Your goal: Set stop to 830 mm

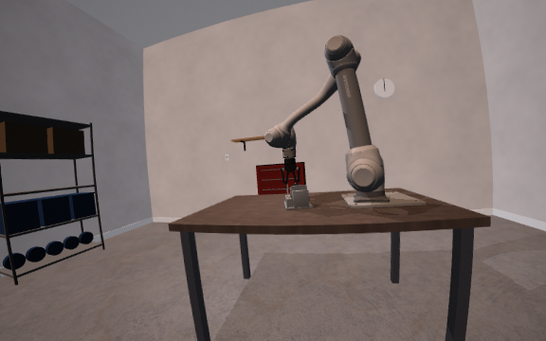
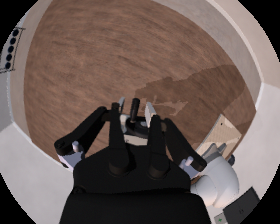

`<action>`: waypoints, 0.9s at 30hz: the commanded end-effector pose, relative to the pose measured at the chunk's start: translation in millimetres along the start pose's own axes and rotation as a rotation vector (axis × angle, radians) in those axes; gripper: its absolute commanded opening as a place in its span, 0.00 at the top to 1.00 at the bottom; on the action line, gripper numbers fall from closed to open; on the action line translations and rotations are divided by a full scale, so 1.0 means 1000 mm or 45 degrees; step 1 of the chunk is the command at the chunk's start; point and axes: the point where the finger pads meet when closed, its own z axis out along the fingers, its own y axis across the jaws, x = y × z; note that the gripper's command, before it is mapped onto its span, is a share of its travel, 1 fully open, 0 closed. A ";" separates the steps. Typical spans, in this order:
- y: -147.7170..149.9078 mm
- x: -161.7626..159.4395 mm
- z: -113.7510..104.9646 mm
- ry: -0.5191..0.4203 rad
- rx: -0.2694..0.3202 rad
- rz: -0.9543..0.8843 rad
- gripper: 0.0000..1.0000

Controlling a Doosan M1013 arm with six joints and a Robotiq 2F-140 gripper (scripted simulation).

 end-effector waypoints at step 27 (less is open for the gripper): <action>0.000 0.000 -0.100 0.000 0.000 0.000 0.67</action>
